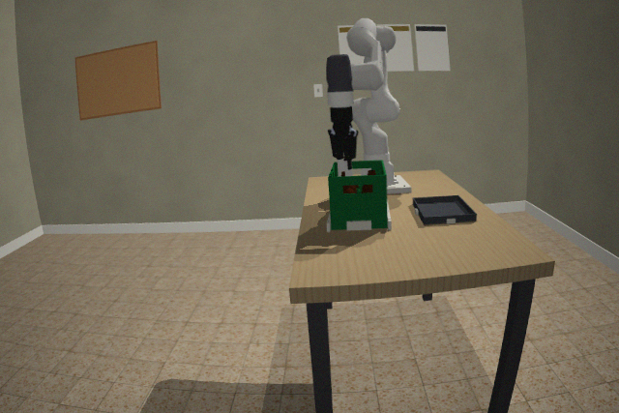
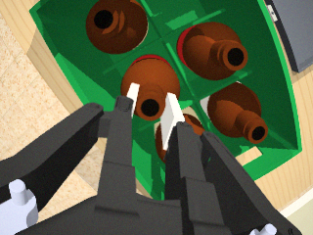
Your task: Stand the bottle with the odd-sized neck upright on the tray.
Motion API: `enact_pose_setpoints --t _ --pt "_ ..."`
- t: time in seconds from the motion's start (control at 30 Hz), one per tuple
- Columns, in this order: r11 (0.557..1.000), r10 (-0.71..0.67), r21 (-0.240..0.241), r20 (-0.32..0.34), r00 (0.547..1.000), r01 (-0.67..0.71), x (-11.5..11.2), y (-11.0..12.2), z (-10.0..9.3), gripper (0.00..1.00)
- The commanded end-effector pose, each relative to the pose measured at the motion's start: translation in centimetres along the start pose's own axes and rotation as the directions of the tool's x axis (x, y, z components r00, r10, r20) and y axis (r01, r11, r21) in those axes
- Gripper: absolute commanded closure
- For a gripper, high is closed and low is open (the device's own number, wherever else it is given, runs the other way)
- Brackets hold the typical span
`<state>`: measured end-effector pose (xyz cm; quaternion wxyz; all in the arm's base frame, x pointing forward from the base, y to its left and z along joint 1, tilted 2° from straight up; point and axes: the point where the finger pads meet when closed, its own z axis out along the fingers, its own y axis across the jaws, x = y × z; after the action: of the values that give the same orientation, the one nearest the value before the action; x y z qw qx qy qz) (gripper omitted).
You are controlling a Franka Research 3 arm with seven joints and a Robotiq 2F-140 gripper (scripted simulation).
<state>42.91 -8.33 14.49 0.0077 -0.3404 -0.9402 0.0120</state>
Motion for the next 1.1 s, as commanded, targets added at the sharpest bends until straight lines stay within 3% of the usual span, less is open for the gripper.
enact_pose_setpoints --t 0.0,0.13,0.17,1.07 --pt "1.000 0.003 0.004 -0.001 1.000 -0.003 0.05 -0.12 0.19 0.90" --pt "1.000 0.003 0.004 -0.001 1.000 -0.003 0.05 -0.12 0.19 0.90" --pt "1.000 0.003 0.004 -0.001 1.000 -0.003 0.05 -0.12 0.19 0.56" --pt "1.000 0.003 0.004 -0.001 1.000 -0.003 0.05 -0.12 0.19 0.56"
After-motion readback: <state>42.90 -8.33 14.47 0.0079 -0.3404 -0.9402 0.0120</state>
